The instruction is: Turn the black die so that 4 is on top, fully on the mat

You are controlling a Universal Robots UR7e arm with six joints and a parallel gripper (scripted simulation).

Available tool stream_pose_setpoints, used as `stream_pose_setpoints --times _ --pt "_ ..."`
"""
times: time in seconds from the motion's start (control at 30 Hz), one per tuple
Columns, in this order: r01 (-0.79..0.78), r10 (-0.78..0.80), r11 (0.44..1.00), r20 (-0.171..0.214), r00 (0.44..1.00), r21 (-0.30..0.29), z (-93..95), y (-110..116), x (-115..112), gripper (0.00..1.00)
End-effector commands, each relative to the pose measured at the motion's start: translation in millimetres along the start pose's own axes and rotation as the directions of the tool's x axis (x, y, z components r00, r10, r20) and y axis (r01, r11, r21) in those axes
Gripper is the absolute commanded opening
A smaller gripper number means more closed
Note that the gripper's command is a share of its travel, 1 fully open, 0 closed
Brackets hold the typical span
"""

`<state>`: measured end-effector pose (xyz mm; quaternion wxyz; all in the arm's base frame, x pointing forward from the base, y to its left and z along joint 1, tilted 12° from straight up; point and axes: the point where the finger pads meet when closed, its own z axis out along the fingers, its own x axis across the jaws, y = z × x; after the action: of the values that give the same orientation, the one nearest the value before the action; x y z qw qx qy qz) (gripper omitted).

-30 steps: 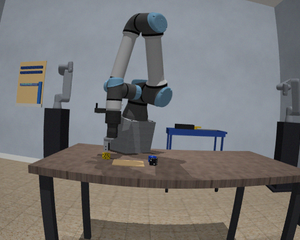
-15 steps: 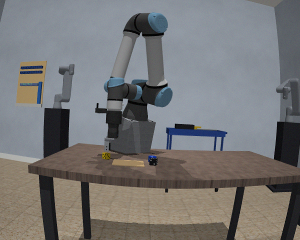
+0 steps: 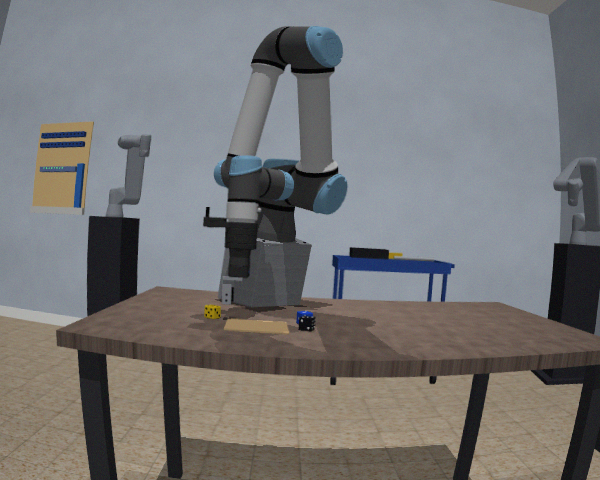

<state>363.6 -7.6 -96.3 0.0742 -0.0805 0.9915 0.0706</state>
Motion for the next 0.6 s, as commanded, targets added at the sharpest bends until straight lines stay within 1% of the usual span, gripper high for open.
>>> stream_pose_setpoints --times 0.0,0.2,0.27,0.57 --pt "-0.003 0.003 1.000 0.000 1.000 0.001 -0.5 23.0 1.0 1.00" --pt "-0.003 0.003 1.000 0.000 1.000 0.001 -0.5 50.0 1.2 1.00" --pt "-0.003 0.003 1.000 0.000 1.000 0.001 -0.5 50.0 1.2 1.00" --pt "-0.003 0.003 1.000 0.000 1.000 0.001 -0.4 92.1 1.5 1.00"
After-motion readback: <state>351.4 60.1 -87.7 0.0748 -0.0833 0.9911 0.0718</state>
